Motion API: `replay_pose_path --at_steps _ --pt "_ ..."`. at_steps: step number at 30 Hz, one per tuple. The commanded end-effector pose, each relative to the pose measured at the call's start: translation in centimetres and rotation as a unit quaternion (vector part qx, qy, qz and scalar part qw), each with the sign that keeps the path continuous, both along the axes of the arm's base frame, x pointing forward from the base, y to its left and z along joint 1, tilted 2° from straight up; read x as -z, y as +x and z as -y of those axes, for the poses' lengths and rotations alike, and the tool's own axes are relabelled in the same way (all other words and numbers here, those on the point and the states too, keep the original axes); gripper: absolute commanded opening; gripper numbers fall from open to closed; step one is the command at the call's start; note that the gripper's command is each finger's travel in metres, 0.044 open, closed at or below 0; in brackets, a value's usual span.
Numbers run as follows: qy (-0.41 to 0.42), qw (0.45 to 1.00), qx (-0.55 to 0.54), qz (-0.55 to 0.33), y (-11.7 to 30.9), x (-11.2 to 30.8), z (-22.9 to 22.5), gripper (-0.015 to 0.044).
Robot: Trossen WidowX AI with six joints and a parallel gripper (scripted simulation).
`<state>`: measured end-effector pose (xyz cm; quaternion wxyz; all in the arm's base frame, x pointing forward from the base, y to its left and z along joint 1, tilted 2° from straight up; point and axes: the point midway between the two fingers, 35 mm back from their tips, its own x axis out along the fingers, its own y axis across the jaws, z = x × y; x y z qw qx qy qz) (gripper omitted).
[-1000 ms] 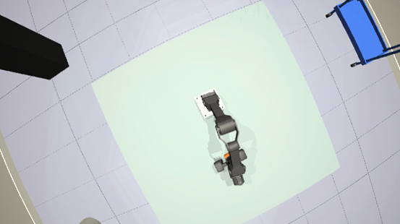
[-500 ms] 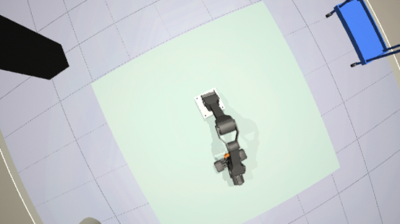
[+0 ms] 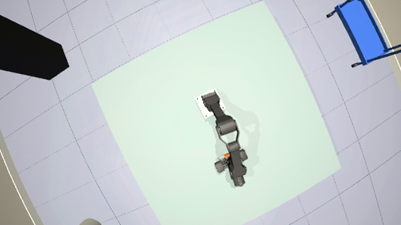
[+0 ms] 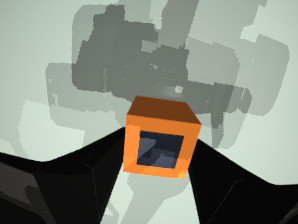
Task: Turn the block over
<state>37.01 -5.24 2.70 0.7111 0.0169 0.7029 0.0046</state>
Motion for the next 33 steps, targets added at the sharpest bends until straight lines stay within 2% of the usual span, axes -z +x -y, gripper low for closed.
replay_pose_path --at_steps 1,7,33 --pt "-0.003 1.0 0.001 0.01 0.3 -2.1 0.2 0.0" --pt "-0.003 1.0 0.002 0.021 0.4 -2.1 0.2 0.0" --pt "-0.005 0.977 0.008 0.212 0.3 -1.2 0.2 0.0"
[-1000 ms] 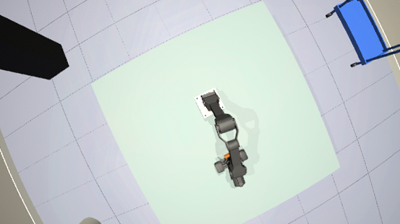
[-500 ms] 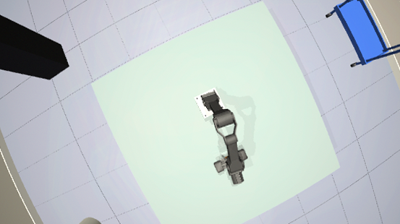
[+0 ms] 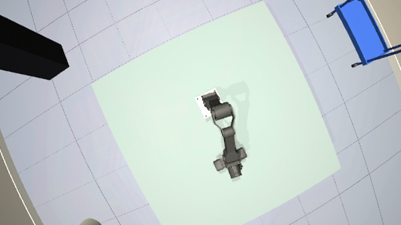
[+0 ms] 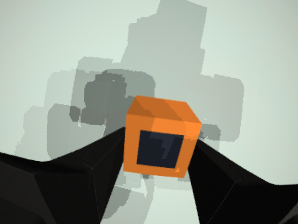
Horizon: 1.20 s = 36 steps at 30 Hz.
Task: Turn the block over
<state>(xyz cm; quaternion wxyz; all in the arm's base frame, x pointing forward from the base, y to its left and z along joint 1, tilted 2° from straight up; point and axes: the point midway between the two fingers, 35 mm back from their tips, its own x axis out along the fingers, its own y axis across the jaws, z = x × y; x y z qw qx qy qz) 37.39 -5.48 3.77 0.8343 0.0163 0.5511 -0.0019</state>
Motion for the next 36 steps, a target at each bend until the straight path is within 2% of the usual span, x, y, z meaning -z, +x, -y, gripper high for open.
replay_pose_path --at_steps 1,10,36 --pt "0.001 1.0 0.001 0.025 -0.1 -0.1 0.0 0.0" --pt "-0.001 0.997 0.001 0.074 -0.5 -0.2 -0.1 0.0" --pt "-0.005 0.964 0.008 0.264 0.4 3.3 0.1 0.0"
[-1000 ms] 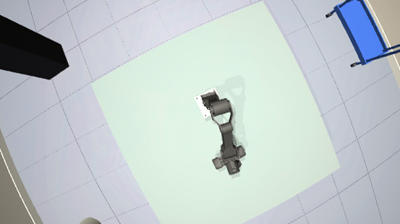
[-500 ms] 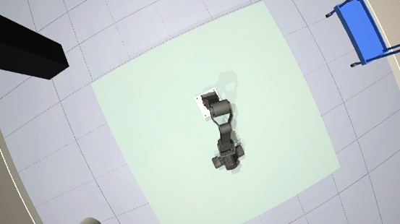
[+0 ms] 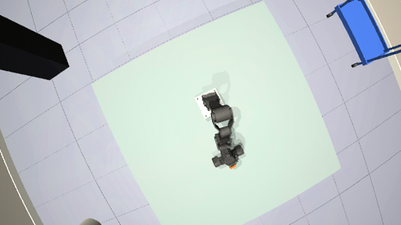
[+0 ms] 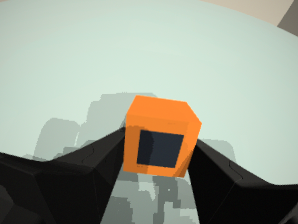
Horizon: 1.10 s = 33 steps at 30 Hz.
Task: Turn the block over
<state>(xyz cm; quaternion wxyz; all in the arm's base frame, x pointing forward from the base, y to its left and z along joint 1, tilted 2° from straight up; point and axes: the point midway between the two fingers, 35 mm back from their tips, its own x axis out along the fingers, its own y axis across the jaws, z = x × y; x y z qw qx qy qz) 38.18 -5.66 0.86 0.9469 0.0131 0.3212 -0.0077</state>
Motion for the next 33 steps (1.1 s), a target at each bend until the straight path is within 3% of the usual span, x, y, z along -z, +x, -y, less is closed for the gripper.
replay_pose_path --at_steps 1,9,28,33 --pt "0.003 1.0 0.0 0.018 -0.5 0.4 -0.2 0.0" --pt "0.001 0.997 0.0 0.073 -1.5 0.1 -0.4 0.0" --pt "0.001 0.996 0.0 0.087 -1.5 -0.2 -0.4 0.0" --pt "0.001 0.996 0.0 0.087 -1.5 -0.2 -0.4 0.0131"
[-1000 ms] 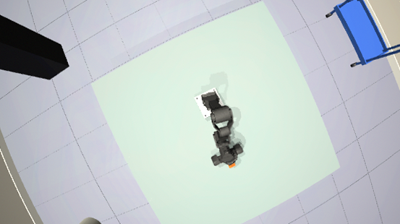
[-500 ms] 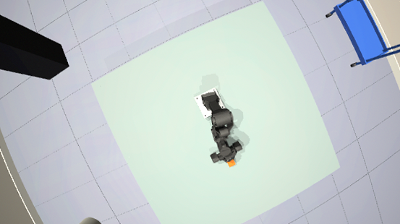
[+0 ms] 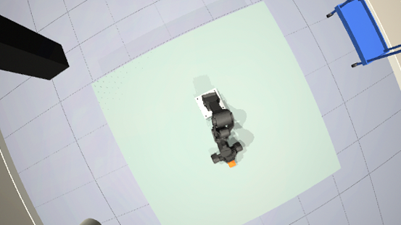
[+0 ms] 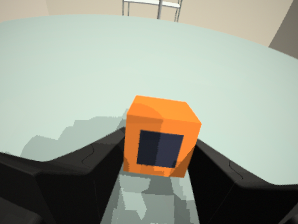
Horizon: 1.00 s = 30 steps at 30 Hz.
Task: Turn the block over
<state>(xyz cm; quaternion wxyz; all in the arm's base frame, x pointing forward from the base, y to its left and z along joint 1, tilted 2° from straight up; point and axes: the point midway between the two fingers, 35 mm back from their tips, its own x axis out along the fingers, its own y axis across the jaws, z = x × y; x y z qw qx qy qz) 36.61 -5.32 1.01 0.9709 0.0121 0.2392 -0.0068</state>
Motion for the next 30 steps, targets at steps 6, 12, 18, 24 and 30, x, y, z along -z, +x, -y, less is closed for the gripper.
replay_pose_path --at_steps 6,12,18,24,30 --pt "0.003 1.0 0.0 0.002 0.03 -0.07 -0.03 0.0289" --pt "0.003 1.0 0.0 0.002 0.03 -0.07 -0.03 0.044" --pt "0.003 1.0 0.0 0.002 0.03 -0.07 -0.03 0.044" --pt "0.003 1.0 0.0 0.002 0.03 -0.07 -0.03 0.044" --pt "0.003 1.0 0.0 0.002 0.03 -0.07 -0.03 0.044"
